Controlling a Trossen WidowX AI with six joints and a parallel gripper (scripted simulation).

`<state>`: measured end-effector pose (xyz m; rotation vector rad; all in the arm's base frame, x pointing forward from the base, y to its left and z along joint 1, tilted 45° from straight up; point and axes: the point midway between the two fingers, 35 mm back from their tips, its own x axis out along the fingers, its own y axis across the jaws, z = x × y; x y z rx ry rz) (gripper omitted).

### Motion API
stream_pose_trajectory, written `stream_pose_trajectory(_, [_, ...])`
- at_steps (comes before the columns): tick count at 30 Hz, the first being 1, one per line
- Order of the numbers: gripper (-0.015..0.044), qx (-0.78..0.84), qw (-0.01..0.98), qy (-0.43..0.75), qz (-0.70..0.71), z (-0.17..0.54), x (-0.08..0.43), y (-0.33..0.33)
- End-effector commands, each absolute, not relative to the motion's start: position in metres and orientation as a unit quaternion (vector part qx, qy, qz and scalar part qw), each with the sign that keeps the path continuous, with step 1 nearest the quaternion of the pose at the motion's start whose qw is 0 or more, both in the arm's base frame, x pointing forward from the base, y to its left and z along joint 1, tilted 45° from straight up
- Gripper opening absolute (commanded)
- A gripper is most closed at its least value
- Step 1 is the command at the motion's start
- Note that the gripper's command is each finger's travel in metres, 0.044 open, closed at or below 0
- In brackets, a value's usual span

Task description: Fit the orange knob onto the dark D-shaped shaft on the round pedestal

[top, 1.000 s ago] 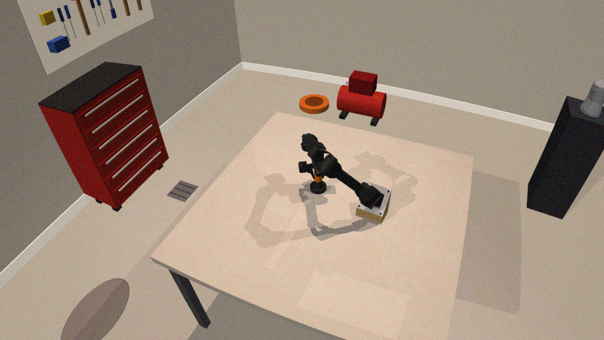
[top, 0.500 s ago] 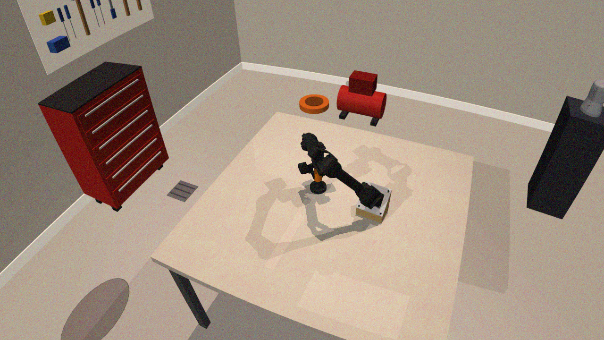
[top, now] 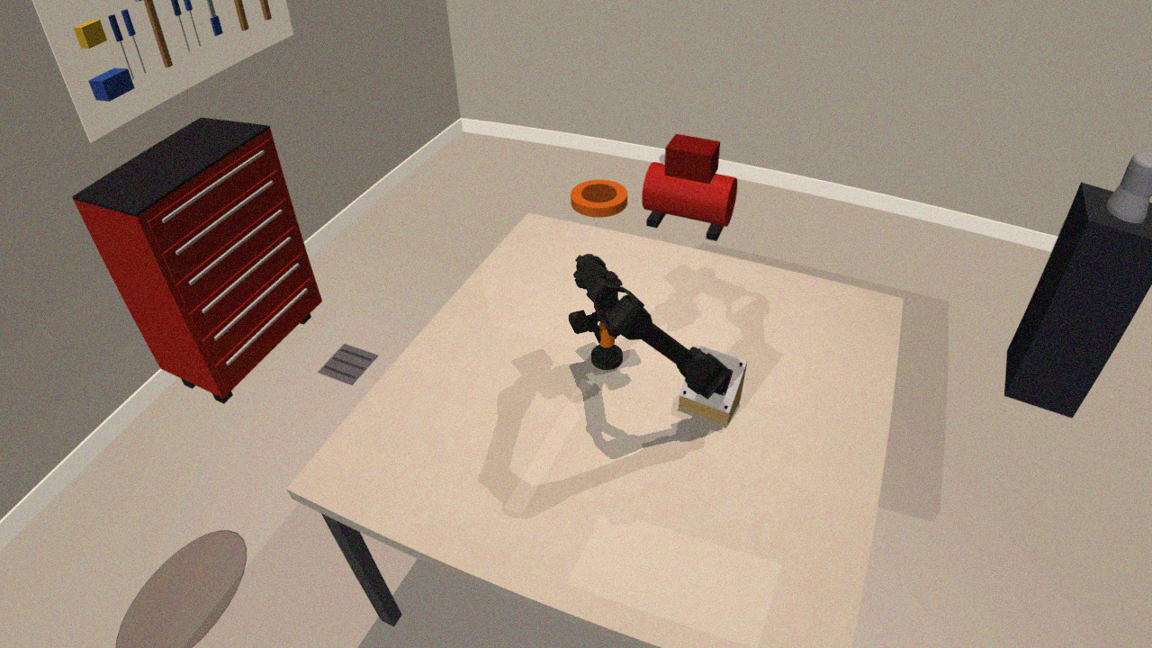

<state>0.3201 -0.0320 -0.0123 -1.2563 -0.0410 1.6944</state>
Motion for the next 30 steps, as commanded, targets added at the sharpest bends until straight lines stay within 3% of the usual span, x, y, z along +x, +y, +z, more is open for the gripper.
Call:
stream_pose_trajectory(1, [0.0000,-0.519,0.492,-0.018,0.698,-0.0125,0.3204,-0.0319])
stream_pose_trajectory(20, [0.0000,-0.513,0.498,-0.010,0.699,-0.0094,0.3220,-0.0353])
stream_pose_trajectory(30, [0.0000,-0.368,0.613,0.170,0.678,-0.0115,0.3209,-0.0339])
